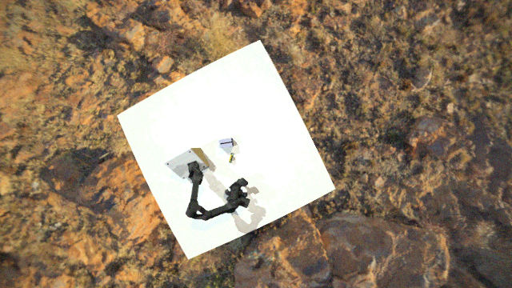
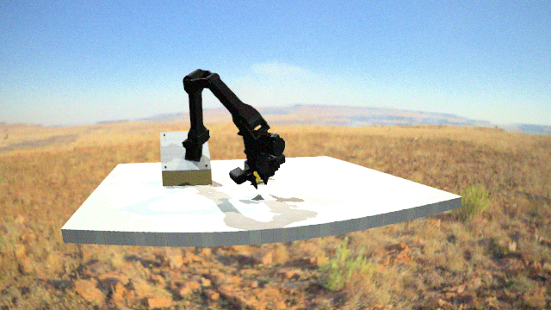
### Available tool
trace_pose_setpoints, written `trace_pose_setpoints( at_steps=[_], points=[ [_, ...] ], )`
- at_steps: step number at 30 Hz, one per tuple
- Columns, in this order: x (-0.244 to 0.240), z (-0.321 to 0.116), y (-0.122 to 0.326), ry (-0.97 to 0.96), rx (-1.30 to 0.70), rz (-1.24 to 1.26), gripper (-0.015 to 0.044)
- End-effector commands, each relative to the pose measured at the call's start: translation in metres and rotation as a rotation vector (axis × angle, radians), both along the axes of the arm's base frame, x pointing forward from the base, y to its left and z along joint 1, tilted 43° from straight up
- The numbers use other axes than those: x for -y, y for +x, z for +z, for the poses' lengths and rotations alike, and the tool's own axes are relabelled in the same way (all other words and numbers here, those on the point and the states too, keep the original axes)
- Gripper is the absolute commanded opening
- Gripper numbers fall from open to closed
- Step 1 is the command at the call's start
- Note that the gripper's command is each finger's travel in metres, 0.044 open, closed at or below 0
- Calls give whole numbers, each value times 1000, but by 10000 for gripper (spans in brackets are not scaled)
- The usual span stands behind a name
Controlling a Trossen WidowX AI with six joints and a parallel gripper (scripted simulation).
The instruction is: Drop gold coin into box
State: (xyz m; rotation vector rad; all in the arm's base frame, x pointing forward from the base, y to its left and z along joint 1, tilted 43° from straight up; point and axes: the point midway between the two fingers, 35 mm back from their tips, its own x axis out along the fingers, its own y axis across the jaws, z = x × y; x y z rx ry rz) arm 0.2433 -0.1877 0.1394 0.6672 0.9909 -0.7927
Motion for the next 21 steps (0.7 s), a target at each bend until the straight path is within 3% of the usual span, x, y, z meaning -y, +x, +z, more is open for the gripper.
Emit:
trace_pose_setpoints(
  at_steps=[1, 9, 21],
  points=[
    [-50, -22, 12, -46, -186, 292, 161],
    [-125, -47, 13, -242, -540, 856, 161],
    [-207, -50, 0, -749, -1076, 1685, 161]
  ],
)
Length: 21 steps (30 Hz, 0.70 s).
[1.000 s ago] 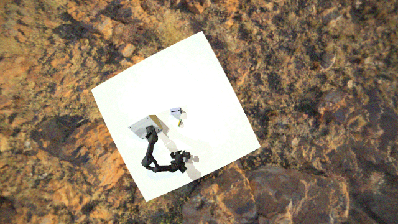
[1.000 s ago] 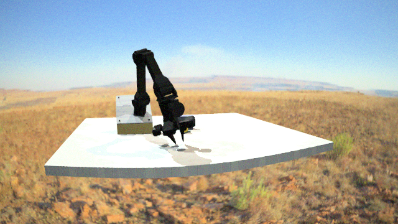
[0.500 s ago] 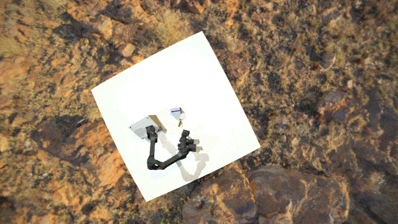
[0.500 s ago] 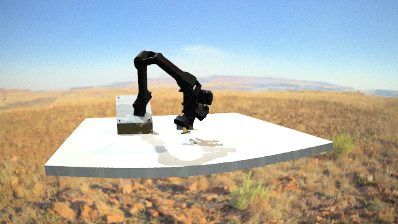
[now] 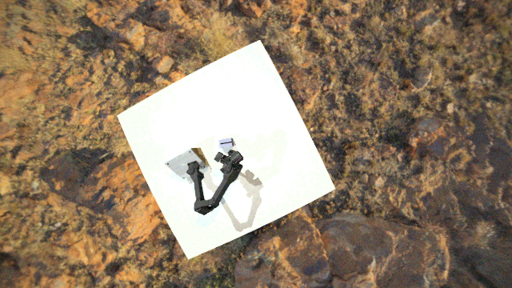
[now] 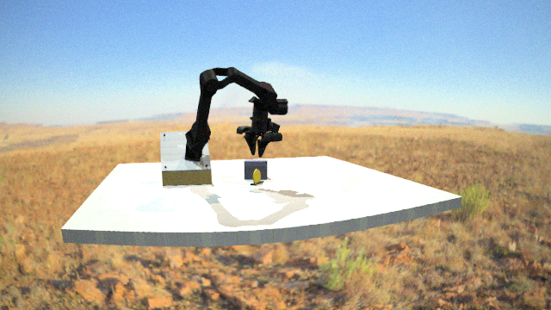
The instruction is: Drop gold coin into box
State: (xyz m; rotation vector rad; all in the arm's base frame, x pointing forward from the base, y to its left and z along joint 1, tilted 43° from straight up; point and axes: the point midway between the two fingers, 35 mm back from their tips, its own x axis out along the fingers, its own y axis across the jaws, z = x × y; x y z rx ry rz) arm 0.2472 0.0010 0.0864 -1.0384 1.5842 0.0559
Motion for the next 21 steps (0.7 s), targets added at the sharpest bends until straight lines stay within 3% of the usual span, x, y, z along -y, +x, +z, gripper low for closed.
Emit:
trace_pose_setpoints(
  at_steps=[1, 11, 21],
  points=[
    [-20, 3, -4, -142, -114, 252, 161],
    [-20, 3, -4, -142, -114, 252, 161],
    [7, -26, 1, -143, -113, 251, 161]
  ],
)
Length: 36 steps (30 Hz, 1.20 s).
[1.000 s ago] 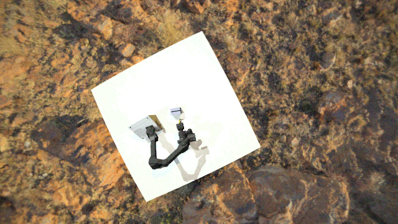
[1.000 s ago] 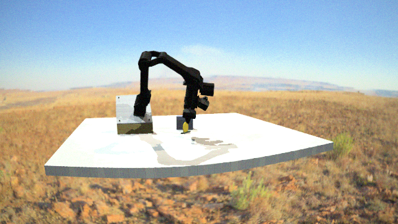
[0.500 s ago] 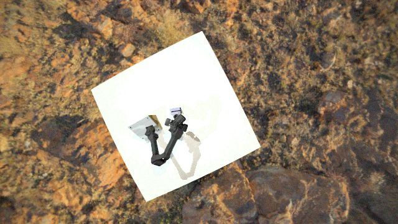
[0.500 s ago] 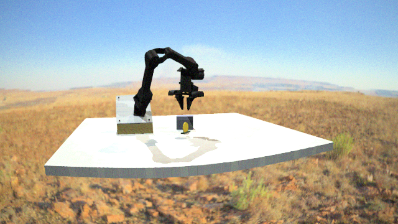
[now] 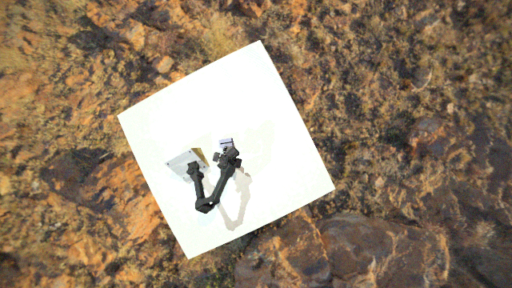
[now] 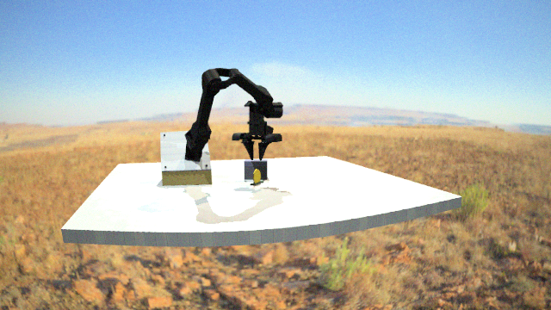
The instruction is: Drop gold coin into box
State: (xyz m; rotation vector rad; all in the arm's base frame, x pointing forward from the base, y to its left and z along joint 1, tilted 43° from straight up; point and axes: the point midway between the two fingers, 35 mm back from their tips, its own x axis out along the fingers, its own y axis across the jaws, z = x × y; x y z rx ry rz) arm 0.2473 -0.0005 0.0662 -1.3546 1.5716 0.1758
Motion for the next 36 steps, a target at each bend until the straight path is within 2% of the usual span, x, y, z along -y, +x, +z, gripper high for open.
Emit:
trace_pose_setpoints(
  at_steps=[1, 36],
  points=[
    [9, -10, 2, -5, 0, 7, 161],
    [44, -50, 11, -5, 0, 8, 161]
  ],
)
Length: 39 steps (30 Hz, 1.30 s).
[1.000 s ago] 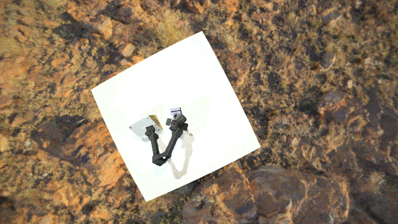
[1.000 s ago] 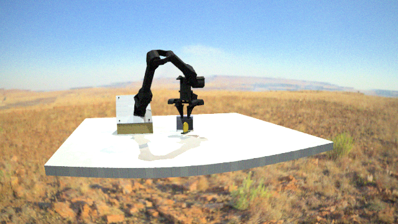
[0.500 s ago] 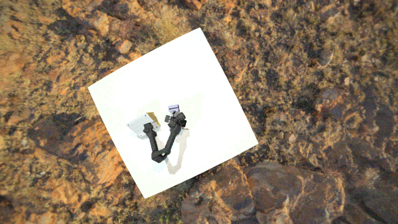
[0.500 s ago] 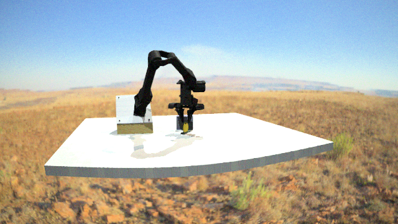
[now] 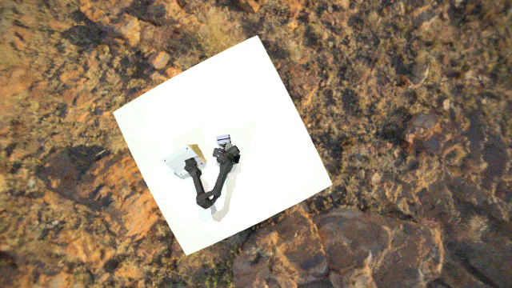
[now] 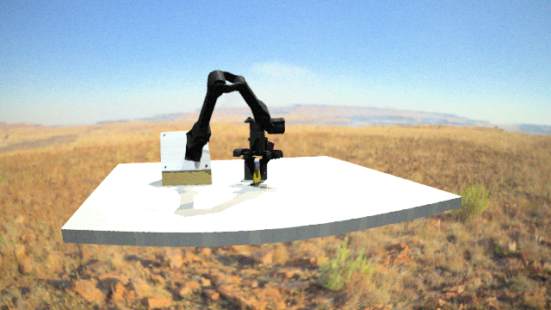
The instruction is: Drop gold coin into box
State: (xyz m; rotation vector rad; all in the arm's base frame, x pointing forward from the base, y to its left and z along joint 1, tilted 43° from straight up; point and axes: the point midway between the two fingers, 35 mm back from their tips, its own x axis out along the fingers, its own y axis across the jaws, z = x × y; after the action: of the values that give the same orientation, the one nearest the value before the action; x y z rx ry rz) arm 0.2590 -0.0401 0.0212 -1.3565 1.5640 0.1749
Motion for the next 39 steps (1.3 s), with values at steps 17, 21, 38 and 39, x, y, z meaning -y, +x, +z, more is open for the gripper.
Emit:
trace_pose_setpoints(
  at_steps=[17, 21, 38, 39],
  points=[
    [14, -14, 0, -9, -5, 3, 0],
    [14, -14, 0, -9, -5, 3, 0],
    [-3, 1, 0, -2, -6, 4, 0],
    [-4, 3, 0, -1, -6, 4, 0]
  ],
)
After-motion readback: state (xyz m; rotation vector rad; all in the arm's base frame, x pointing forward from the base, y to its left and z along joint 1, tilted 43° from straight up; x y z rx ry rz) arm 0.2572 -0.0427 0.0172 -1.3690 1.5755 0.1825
